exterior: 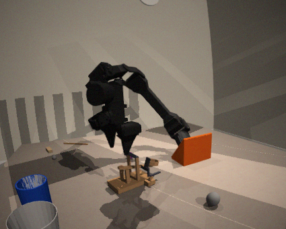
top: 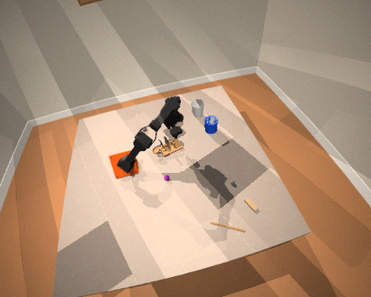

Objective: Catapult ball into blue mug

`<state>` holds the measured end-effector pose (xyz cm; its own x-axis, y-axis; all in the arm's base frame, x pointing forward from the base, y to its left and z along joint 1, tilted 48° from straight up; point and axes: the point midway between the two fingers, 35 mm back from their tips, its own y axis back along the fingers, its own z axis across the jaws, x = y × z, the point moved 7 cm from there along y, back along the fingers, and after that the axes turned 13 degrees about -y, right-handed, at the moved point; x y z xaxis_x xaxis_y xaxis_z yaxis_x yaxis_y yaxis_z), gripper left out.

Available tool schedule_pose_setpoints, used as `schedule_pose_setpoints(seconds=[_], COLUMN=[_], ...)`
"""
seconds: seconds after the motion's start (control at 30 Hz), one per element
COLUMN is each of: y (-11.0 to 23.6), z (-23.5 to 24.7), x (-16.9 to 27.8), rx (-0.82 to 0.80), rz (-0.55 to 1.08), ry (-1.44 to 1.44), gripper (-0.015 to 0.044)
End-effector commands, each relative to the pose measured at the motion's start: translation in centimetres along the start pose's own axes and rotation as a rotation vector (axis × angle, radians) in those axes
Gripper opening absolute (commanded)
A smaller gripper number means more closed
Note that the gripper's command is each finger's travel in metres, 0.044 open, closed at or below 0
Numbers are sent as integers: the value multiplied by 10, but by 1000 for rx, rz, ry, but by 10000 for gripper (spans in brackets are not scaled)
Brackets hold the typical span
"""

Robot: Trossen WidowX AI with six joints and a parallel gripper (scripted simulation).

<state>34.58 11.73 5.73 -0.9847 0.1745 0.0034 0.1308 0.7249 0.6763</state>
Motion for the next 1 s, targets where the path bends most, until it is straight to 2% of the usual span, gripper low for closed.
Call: schedule_pose_setpoints(seconds=[0.0, 0.07, 0.1, 0.23, 0.27, 0.47, 0.67, 0.8, 0.97], y=[39, 46, 25, 14, 9, -20, -54, -67, -68], z=[3, 3, -2, -51, -66, -145, -203, -221, -223], x=[5, 6, 1, 1, 3, 28, 75, 105, 109], rx=[-16, -16, -12, -25, -27, -29, -6, 9, 10], rz=[-23, -26, -19, -17, -17, -13, -4, 2, 2], ry=[4, 6, -1, -42, -55, -136, -223, -256, -259], gripper=[440, 440, 414, 309, 300, 300, 300, 300, 300])
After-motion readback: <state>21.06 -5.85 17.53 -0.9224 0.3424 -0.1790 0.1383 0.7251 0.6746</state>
